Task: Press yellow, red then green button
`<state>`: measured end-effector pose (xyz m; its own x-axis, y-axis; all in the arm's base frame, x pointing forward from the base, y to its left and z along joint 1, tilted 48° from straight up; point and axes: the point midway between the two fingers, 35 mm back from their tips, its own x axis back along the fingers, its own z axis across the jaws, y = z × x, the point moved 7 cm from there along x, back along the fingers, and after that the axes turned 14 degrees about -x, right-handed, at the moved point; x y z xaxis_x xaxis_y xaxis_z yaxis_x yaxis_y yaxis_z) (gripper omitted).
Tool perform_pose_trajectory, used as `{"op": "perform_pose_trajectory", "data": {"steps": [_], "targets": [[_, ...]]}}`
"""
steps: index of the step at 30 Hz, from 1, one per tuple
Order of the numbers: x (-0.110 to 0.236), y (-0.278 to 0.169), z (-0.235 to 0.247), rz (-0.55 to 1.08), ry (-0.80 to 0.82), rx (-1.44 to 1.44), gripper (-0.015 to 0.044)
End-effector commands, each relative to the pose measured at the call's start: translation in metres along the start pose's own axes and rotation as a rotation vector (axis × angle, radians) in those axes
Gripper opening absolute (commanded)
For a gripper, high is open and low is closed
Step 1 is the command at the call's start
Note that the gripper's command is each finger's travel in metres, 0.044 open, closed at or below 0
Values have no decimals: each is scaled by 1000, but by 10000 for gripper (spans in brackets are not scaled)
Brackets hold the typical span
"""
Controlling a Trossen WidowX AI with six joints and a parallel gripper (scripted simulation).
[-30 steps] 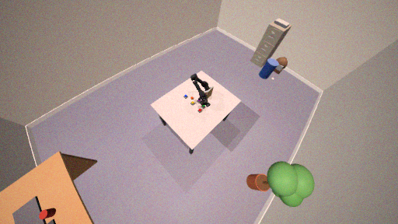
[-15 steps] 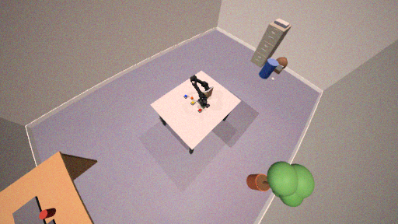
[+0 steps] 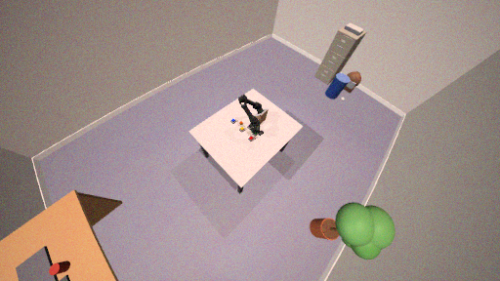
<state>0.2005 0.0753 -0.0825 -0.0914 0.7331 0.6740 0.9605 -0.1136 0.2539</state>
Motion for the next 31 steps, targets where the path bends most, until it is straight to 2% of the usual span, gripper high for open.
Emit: {"op": "perform_pose_trajectory", "data": {"steps": [1, 7, 11, 14, 28, 31], "targets": [[-2, -1, -2, 3, -8, 10, 20], [-2, -1, -2, 3, -8, 10, 20], [29, -1, -1, 4, -5, 9, 20], [32, -1, -1, 4, -6, 10, 20], [94, 21, 95, 4, 2, 7, 388], [95, 21, 97, 4, 2, 7, 400]]}}
